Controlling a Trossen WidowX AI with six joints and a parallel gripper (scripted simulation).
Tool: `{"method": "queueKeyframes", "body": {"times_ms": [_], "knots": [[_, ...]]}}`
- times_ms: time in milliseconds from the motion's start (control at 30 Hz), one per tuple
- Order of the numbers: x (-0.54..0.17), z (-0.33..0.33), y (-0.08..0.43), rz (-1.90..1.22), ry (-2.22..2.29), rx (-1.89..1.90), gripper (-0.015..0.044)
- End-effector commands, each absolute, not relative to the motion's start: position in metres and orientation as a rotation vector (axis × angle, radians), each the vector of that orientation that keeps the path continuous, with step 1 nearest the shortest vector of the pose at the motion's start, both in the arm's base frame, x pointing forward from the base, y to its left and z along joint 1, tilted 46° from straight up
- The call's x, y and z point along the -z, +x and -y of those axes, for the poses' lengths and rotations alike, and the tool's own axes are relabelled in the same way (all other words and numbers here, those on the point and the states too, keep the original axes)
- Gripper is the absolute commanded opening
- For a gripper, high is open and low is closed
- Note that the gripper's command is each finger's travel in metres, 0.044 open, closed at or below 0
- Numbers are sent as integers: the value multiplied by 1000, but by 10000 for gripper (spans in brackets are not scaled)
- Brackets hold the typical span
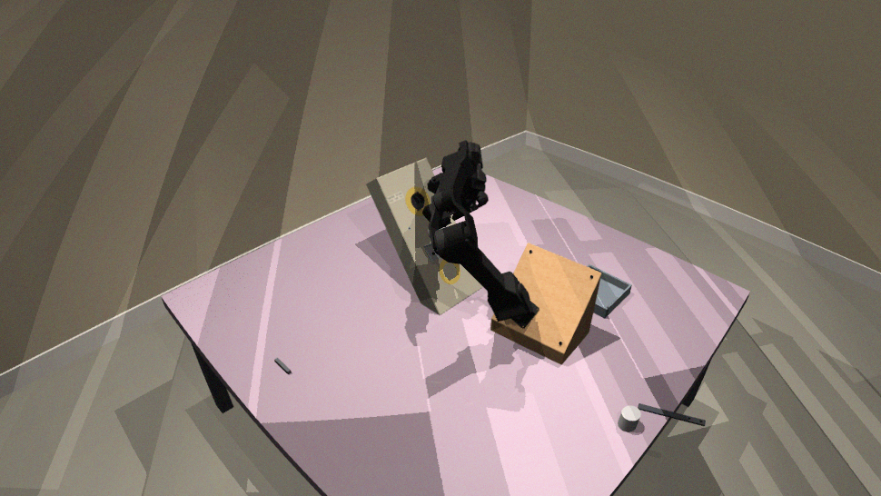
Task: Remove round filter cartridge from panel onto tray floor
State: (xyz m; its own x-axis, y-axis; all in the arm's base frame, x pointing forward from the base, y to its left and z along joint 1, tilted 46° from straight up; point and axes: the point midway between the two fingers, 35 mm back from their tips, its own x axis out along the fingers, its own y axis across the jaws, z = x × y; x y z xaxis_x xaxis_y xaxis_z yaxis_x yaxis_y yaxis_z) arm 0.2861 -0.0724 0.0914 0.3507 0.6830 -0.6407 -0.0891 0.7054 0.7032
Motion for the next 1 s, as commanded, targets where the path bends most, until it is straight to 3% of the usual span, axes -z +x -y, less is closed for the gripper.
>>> {"method": "queueKeyframes", "body": {"times_ms": [0, 633, 700, 967], "knots": [[-86, 66, 288, -1115, 635, -545, 305], [-70, 47, 296, -1113, 637, -548, 305], [-71, 50, 296, -1114, 631, -546, 252], [-71, 50, 296, -1114, 631, -546, 199]]}}
